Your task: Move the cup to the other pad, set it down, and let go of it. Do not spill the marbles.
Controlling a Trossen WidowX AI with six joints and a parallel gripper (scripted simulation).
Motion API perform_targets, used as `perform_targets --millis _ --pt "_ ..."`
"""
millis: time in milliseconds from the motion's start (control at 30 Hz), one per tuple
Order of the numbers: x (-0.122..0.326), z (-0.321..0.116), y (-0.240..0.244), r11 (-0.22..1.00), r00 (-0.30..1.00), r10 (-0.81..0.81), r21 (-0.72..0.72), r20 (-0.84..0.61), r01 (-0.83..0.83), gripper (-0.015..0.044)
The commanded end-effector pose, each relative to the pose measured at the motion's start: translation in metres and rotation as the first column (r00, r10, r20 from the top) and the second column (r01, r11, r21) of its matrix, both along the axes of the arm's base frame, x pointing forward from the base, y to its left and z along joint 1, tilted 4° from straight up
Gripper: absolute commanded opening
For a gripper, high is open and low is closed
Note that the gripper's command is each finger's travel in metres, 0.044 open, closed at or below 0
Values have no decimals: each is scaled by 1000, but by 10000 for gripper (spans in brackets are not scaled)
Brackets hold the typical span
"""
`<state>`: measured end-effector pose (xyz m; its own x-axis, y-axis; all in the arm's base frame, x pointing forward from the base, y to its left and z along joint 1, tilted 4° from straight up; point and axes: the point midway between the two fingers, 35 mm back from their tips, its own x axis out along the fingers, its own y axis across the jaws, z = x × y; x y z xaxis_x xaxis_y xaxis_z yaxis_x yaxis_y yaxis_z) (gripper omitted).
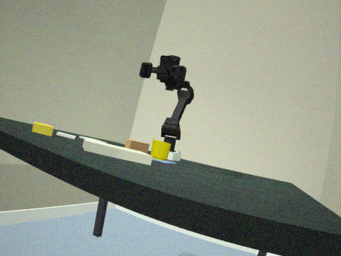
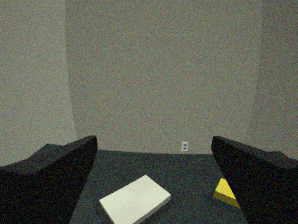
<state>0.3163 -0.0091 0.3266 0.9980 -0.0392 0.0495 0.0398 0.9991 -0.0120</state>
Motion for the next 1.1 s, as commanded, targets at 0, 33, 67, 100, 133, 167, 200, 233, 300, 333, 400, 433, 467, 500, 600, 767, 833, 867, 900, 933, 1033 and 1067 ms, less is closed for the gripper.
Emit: perform_targets --millis 0,33,67,100,133,167,200,233,300,333,400,433,467,500,600,767,833,867,900,933,1033,1067 --pt "2 -3 1 1000 1000 2 16 -17 -2 374" --pt "6 -13 2 998 998 10 64 -69 -5 347" --pt "12 -30 5 990 988 22 143 -155 1 321" --pt "17 -51 9 972 965 36 235 -258 27 295" --pt "19 -71 13 945 932 48 317 -358 73 269" --pt "19 -91 17 912 889 59 386 -455 136 242" --pt "17 -111 20 873 835 69 438 -546 215 216" --pt "13 -129 24 828 773 75 471 -630 304 190" --pt "0 -159 30 732 635 80 478 -768 485 167" --pt "-7 -171 32 686 567 80 458 -820 566 167" --pt "-24 -191 36 588 424 72 382 -903 713 167" --pt "-34 -198 38 537 350 65 329 -934 777 167" --pt "-44 -205 39 483 273 56 266 -960 835 167" --pt "-54 -210 40 426 194 44 194 -980 884 167" --pt "-67 -215 41 357 100 28 104 -995 928 167" --pt "-70 -215 45 357 100 29 104 -995 928 167" --pt "-70 -215 45 357 100 29 104 -995 928 167" --pt "-70 -215 45 357 100 29 104 -995 928 167" --pt "-70 -215 45 357 100 29 104 -995 928 167" --pt "-70 -215 45 357 100 29 104 -995 928 167" --pt "-70 -216 45 357 100 29 104 -995 928 167" --pt "-70 -217 45 357 100 29 104 -995 928 167"
